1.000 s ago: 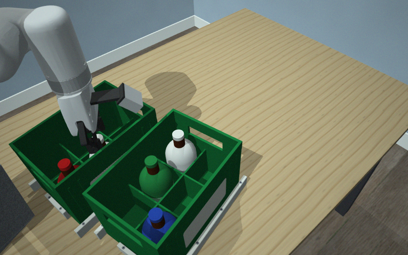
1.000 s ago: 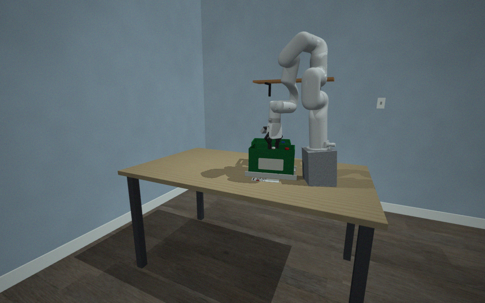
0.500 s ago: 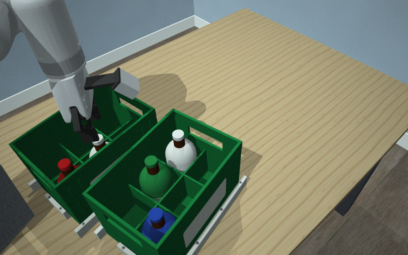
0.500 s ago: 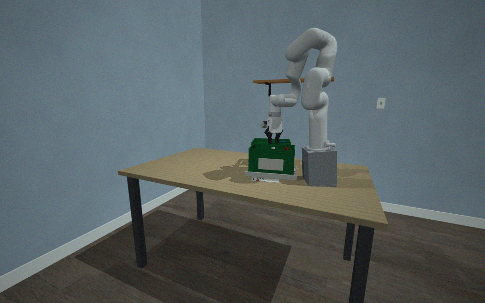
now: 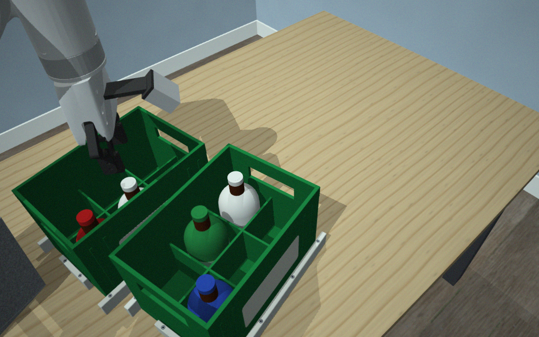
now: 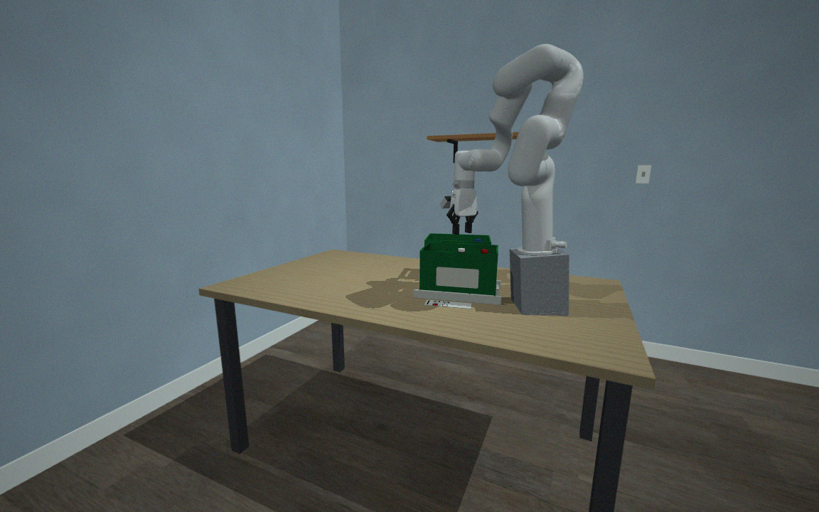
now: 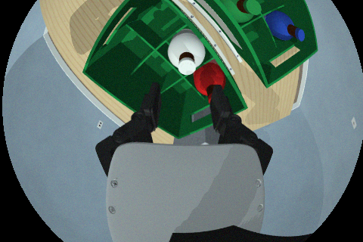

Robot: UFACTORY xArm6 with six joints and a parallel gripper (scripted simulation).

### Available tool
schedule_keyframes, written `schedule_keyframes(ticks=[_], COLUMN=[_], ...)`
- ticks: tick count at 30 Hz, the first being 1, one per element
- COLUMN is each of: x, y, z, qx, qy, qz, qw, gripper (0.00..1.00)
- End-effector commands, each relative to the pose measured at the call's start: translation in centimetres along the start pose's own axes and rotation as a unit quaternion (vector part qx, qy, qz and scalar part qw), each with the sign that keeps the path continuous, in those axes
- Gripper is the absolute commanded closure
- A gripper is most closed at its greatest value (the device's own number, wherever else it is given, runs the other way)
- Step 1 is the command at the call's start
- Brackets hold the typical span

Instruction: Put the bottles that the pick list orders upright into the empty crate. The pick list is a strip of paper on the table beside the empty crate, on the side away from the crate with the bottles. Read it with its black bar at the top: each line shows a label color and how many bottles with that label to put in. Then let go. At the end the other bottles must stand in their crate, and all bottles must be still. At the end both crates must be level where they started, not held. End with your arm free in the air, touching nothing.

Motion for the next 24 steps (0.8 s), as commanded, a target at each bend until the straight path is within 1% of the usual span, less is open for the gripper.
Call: schedule_keyframes(ticks=[1, 3, 17, 19, 24], x=[0.0, -0.4, -6.9, -6.9, -9.2], y=[0.0, -0.1, 1.4, 1.4, 1.9], z=[-0.2, -0.4, -2.6, -2.6, -3.4], qx=[0.000, 0.000, 0.000, 0.000, 0.000], qy=[0.000, 0.000, 0.000, 0.000, -0.001], qz=[0.000, 0.000, 0.000, 0.000, 0.000], qw=[1.000, 1.000, 1.000, 1.000, 1.000], gripper=[0.35, 0.35, 0.35, 0.35, 0.35])
Point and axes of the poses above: the point where the finger pads meet when closed, its own z axis out along the fingers, its own x axis across the jaws, y = z × x, the point moved 4 cm from there along -z, back along the fingers, and after that the axes turned 15 degrees about -z, right-handed, at the moved point
